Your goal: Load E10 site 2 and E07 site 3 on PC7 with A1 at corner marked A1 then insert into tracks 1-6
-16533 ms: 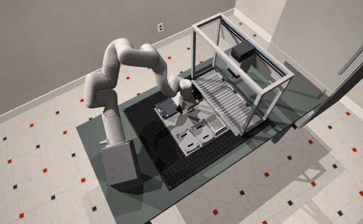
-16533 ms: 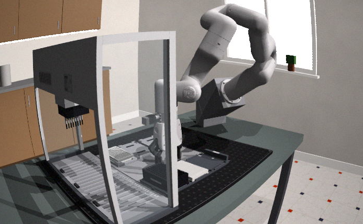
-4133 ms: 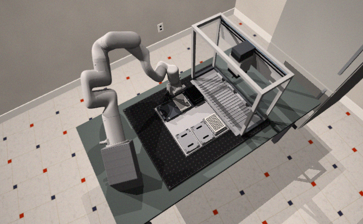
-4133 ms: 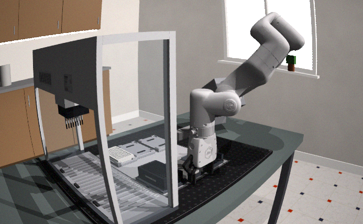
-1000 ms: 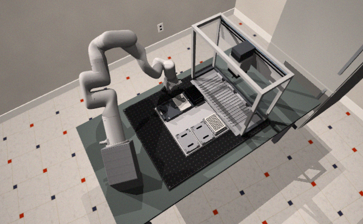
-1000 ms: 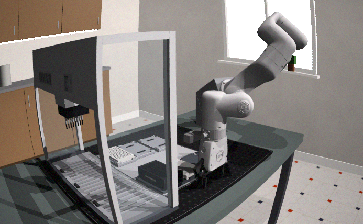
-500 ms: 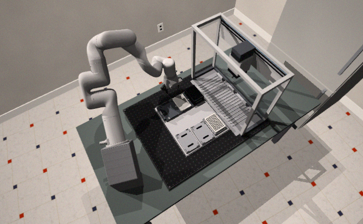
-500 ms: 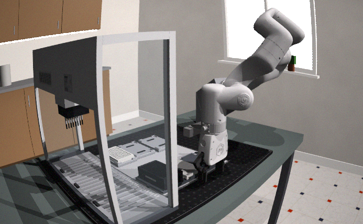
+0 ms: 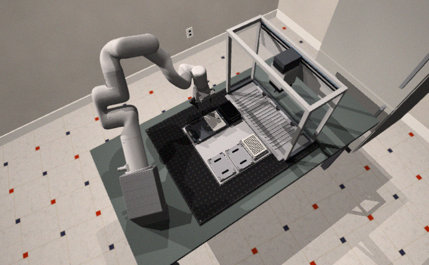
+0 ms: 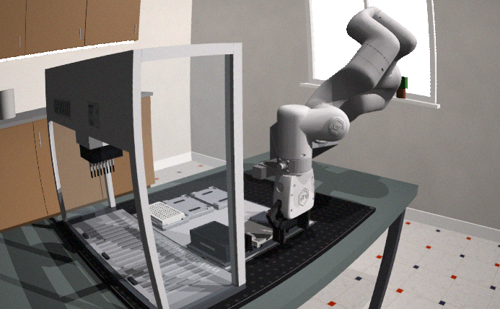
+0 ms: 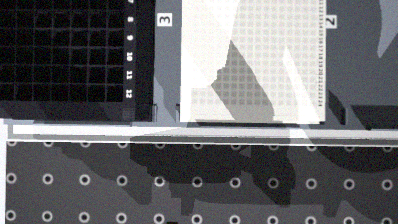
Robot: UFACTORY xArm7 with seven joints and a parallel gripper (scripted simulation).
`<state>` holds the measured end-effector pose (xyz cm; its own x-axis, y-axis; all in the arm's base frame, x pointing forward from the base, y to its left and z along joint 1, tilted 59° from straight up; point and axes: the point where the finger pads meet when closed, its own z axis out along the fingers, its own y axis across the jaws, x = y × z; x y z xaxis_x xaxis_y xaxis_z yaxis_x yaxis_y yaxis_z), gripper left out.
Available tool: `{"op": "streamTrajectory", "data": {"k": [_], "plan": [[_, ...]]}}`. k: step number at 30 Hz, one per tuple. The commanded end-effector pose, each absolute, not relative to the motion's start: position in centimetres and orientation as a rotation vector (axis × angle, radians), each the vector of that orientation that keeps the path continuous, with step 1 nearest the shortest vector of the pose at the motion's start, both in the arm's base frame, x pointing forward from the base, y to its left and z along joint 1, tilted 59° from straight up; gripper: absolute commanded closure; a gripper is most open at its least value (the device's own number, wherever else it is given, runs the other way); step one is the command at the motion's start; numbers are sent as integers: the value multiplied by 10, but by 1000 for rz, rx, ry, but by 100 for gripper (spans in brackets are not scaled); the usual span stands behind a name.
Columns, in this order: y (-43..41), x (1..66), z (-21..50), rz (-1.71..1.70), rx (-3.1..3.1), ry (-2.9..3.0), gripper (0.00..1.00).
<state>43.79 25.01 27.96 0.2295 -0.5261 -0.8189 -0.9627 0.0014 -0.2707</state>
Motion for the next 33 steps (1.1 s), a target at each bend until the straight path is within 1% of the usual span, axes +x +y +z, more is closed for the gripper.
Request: {"op": "streamTrajectory", "data": {"k": [1, 33], "plan": [[243, 438, 284, 638, -1644, 1416, 0], [203, 431, 308, 638, -1643, 1416, 0]]}}
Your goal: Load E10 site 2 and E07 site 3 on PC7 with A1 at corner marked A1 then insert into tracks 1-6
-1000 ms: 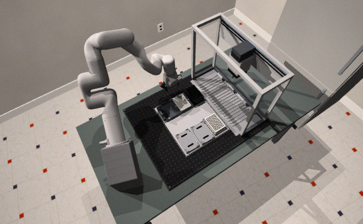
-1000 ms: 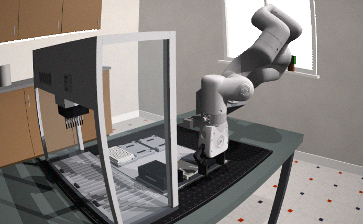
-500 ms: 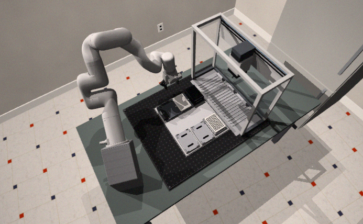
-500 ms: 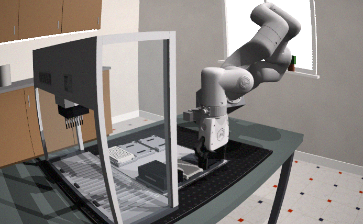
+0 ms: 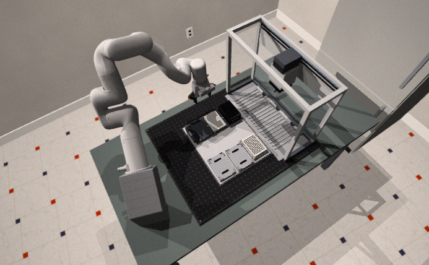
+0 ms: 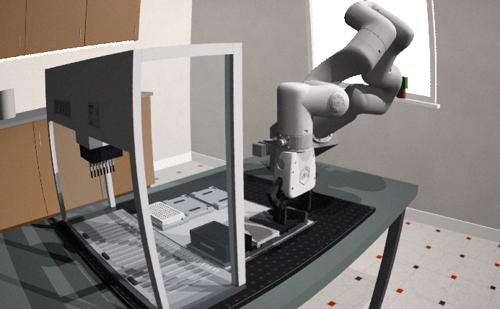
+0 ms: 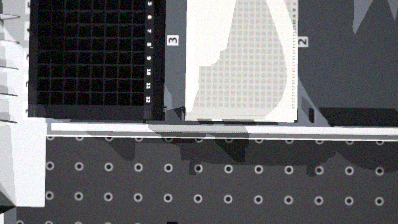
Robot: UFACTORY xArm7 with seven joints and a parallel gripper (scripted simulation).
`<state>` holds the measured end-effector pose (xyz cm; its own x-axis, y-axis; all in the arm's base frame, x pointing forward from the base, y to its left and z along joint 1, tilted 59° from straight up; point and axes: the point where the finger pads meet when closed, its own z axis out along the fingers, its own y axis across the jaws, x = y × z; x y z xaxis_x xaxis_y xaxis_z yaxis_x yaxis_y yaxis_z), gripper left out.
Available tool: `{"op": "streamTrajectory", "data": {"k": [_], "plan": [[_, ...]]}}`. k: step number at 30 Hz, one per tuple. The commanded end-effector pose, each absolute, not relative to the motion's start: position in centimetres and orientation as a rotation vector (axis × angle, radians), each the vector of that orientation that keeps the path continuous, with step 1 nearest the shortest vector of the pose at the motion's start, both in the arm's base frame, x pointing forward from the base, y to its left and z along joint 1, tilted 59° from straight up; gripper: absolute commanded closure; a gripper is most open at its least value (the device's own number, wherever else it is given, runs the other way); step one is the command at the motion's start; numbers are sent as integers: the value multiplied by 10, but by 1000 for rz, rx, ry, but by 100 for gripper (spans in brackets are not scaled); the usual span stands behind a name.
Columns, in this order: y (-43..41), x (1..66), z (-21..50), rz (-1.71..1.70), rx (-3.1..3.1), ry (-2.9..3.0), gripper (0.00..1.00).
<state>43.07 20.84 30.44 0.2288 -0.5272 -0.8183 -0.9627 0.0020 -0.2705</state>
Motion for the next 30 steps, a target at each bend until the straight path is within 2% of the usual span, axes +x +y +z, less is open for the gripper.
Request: {"op": "streamTrajectory", "data": {"k": [1, 22, 23, 30], "plan": [[202, 431, 309, 638, -1643, 1416, 0], [189, 428, 316, 638, -1643, 1416, 0], [188, 425, 313, 619, -1664, 1385, 18], [178, 401, 289, 484, -1793, 1168, 18]]}}
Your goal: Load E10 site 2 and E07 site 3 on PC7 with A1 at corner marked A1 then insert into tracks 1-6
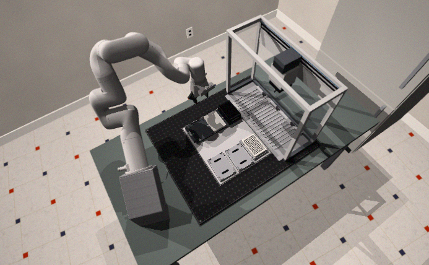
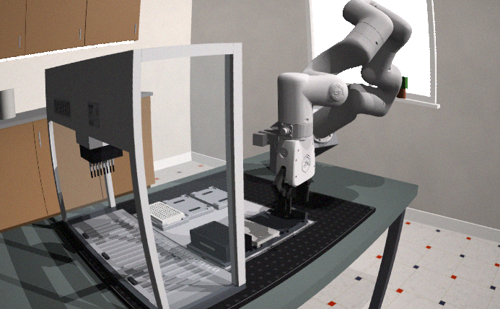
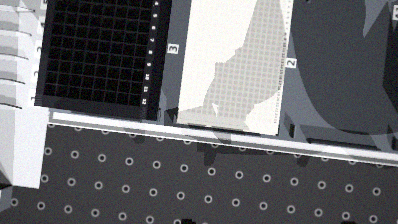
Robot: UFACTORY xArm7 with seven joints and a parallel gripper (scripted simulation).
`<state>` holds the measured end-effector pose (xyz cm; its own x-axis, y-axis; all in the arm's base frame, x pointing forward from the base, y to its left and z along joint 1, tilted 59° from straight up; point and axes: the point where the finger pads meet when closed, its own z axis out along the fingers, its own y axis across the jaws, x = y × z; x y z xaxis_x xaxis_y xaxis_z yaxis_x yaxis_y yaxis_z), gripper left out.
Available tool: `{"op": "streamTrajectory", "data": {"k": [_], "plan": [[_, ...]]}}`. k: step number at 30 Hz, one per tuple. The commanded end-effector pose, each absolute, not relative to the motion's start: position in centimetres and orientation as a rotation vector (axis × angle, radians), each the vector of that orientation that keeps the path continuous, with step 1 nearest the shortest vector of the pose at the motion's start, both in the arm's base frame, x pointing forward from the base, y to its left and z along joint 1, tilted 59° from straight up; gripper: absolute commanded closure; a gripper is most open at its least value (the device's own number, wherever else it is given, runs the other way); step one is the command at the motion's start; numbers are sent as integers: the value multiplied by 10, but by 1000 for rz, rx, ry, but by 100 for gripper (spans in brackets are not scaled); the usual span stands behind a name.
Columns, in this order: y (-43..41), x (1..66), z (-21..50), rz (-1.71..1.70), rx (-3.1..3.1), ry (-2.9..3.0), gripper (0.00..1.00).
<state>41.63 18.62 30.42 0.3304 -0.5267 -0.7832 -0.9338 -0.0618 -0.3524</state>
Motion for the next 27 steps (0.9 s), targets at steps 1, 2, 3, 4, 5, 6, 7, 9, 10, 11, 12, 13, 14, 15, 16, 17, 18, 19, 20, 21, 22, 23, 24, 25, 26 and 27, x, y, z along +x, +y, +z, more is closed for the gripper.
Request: {"op": "streamTrajectory", "data": {"k": [1, 2, 3, 4, 5, 6, 7, 9, 10, 11, 12, 13, 14, 15, 16, 17, 18, 19, 20, 21, 22, 23, 24, 25, 26, 27], "plan": [[176, 398, 286, 464, -1809, 1137, 18], [176, 398, 286, 464, -1809, 1137, 18], [176, 398, 286, 464, -1809, 1137, 18], [175, 394, 283, 445, -1826, 1105, 18], [173, 391, 279, 425, -1841, 1073, 18], [172, 387, 276, 406, -1857, 1041, 18], [171, 384, 273, 386, -1872, 1008, 18], [168, 377, 266, 347, -1900, 943, 18], [166, 374, 262, 327, -1914, 911, 18], [165, 370, 259, 307, -1927, 878, 18], [163, 367, 256, 287, -1939, 845, 18], [162, 363, 252, 267, -1952, 812, 18], [161, 360, 249, 247, -1963, 778, 18], [159, 357, 246, 227, -1975, 745, 18], [158, 353, 242, 208, -1986, 712, 18], [156, 350, 239, 188, -1996, 678, 18], [155, 346, 235, 168, -2006, 644, 18], [155, 346, 235, 168, -2006, 644, 18], [155, 346, 235, 168, -2006, 644, 18], [154, 343, 232, 148, -2015, 610, 18], [152, 340, 229, 128, -2025, 576, 18], [151, 336, 225, 108, -2033, 542, 18], [149, 333, 222, 88, -2041, 508, 18], [148, 329, 219, 68, -2049, 474, 18], [146, 326, 215, 48, -2056, 440, 18], [145, 323, 212, 27, -2063, 405, 18]]}}
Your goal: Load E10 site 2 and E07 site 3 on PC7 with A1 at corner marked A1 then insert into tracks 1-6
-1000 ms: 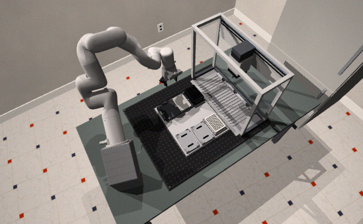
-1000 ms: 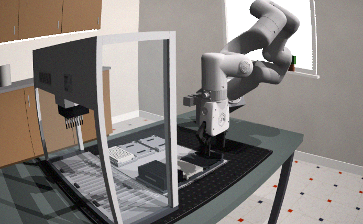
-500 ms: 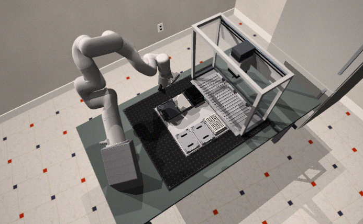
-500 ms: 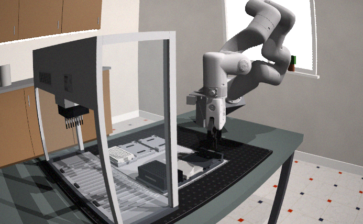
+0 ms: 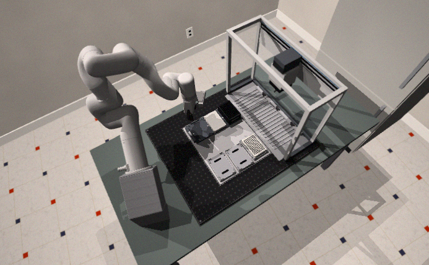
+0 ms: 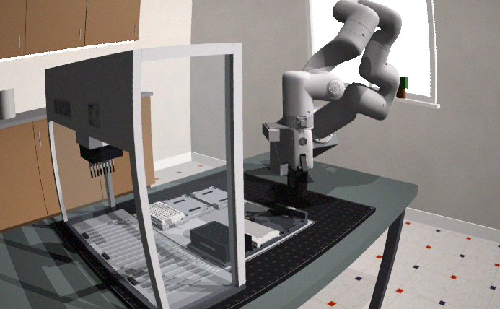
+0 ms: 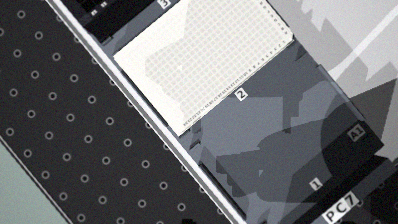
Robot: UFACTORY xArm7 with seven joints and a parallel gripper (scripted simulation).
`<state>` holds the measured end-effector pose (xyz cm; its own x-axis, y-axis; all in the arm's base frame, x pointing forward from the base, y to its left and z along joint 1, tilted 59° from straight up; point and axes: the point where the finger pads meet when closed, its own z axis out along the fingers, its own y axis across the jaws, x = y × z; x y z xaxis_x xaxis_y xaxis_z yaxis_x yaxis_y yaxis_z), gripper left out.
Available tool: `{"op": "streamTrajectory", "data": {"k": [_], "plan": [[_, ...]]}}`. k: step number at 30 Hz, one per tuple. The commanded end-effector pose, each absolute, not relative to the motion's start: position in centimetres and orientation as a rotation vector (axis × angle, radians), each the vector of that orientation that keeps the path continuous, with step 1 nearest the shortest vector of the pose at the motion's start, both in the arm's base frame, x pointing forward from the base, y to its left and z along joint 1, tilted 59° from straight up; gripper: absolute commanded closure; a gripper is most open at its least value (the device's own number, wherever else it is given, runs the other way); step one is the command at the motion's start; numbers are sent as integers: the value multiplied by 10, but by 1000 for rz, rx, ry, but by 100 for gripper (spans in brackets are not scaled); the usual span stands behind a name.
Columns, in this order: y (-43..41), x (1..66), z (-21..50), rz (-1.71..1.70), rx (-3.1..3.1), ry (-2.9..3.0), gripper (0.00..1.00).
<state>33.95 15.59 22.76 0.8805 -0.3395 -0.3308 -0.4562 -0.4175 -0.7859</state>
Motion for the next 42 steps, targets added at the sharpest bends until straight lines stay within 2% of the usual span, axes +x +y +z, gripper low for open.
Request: {"op": "streamTrajectory", "data": {"k": [1, 18, 42], "plan": [[144, 319, 208, 7, -2070, 371, 18], [123, 271, 161, -292, -2111, -154, 18], [130, 273, 157, -294, -2111, -158, 18]]}}
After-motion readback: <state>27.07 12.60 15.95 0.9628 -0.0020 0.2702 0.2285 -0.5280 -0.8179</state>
